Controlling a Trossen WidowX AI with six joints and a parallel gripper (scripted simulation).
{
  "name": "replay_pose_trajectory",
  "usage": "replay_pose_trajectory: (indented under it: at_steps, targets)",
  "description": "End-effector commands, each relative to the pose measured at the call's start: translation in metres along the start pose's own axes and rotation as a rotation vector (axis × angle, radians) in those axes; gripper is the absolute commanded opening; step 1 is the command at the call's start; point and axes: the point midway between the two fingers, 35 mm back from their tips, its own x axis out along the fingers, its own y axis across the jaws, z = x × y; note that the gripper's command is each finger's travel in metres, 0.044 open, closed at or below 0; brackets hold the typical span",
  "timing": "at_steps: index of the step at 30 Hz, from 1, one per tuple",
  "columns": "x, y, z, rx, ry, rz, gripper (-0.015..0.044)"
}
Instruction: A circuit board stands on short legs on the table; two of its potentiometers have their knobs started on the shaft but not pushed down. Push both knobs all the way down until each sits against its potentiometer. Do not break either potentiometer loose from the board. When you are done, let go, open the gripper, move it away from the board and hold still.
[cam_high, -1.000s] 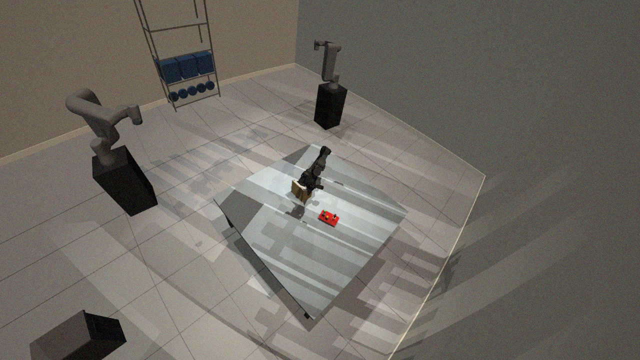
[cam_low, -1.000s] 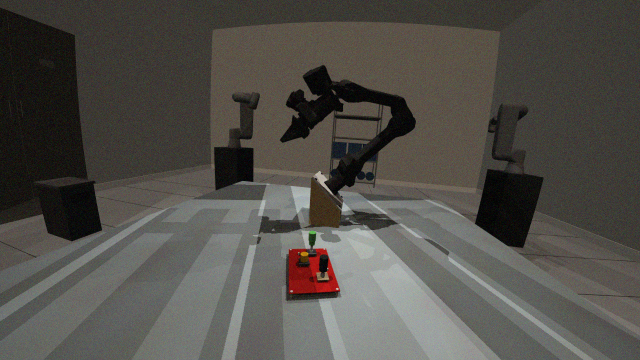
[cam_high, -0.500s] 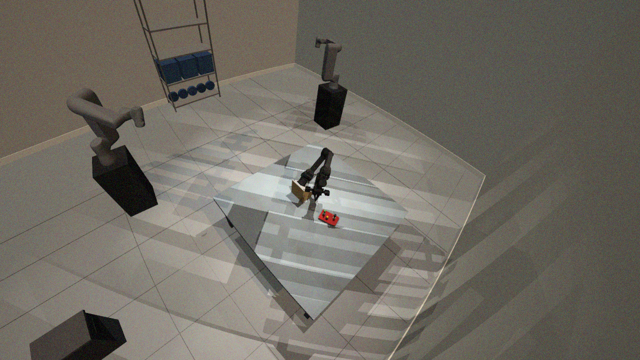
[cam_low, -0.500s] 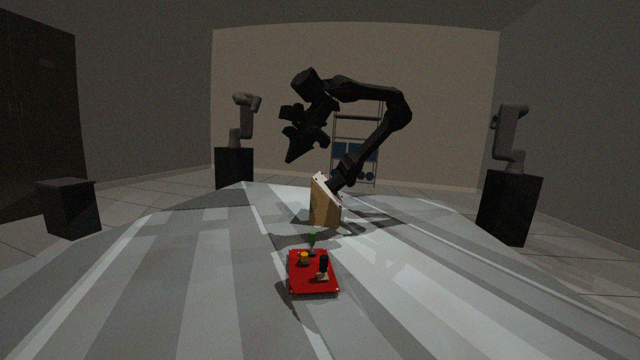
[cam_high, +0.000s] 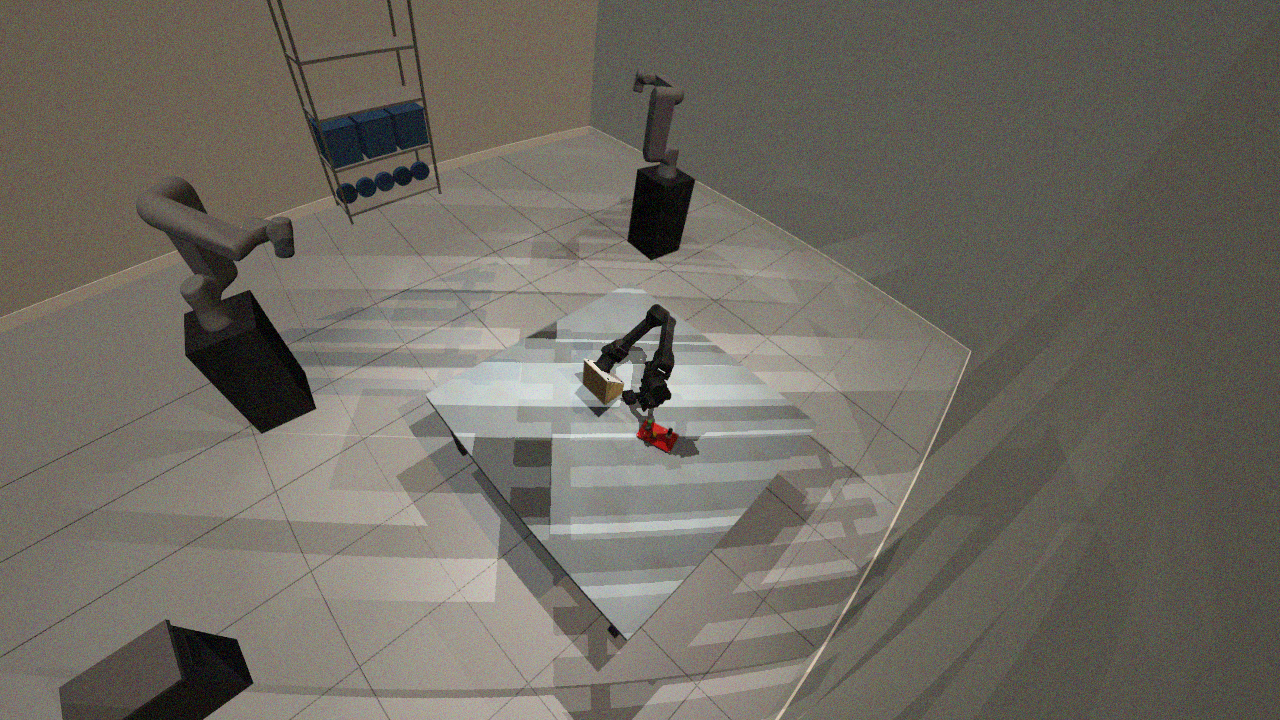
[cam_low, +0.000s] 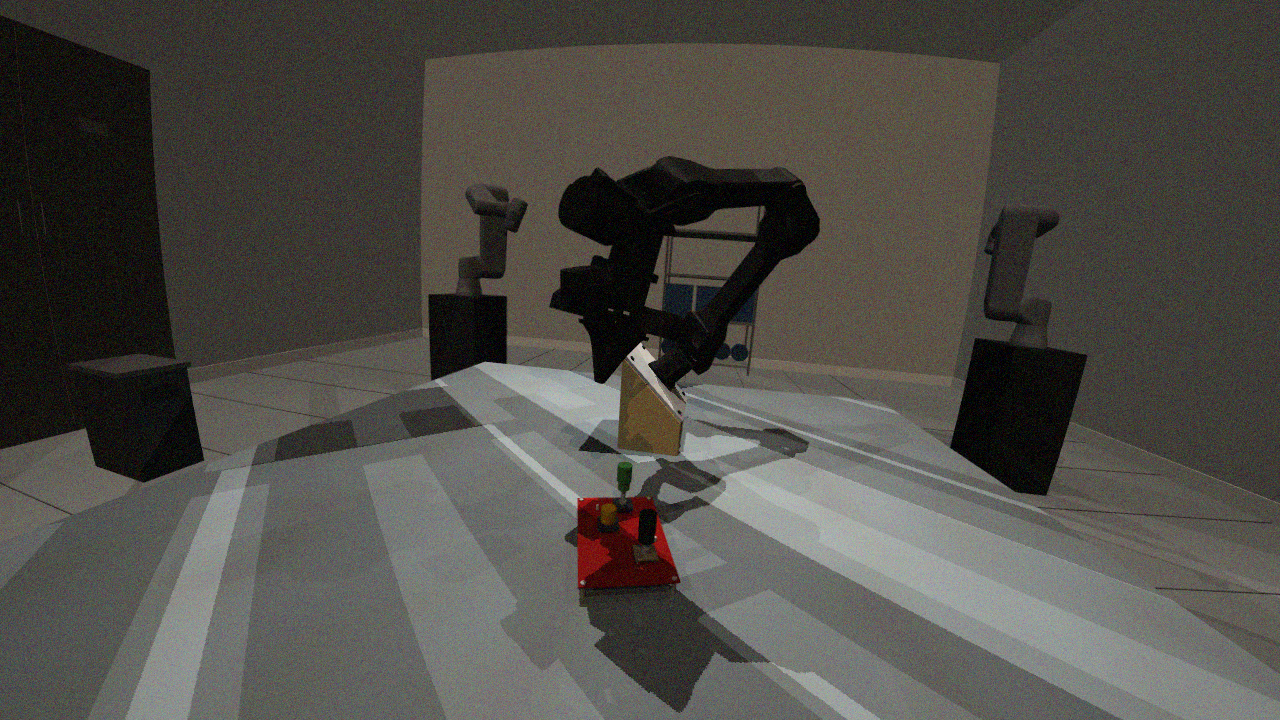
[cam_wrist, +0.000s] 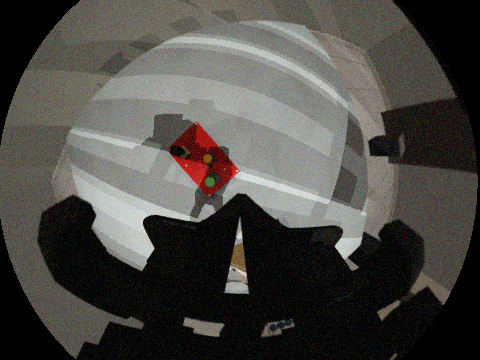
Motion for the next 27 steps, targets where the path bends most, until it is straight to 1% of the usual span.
replay_pose_trajectory:
  at_steps: [1, 9, 14, 17, 27]
  targets:
    - [0.016, 0.017, -0.001, -0.105, 0.074, 0.041, 0.0]
    - [0.045, 0.046, -0.007, -0.28, 0.201, 0.122, 0.0]
    - [0.048, 0.047, -0.008, -0.284, 0.204, 0.124, 0.0]
    - [0.065, 0.049, -0.012, -0.284, 0.204, 0.125, 0.0]
    - [0.07, 0.049, -0.013, -0.284, 0.204, 0.125, 0.0]
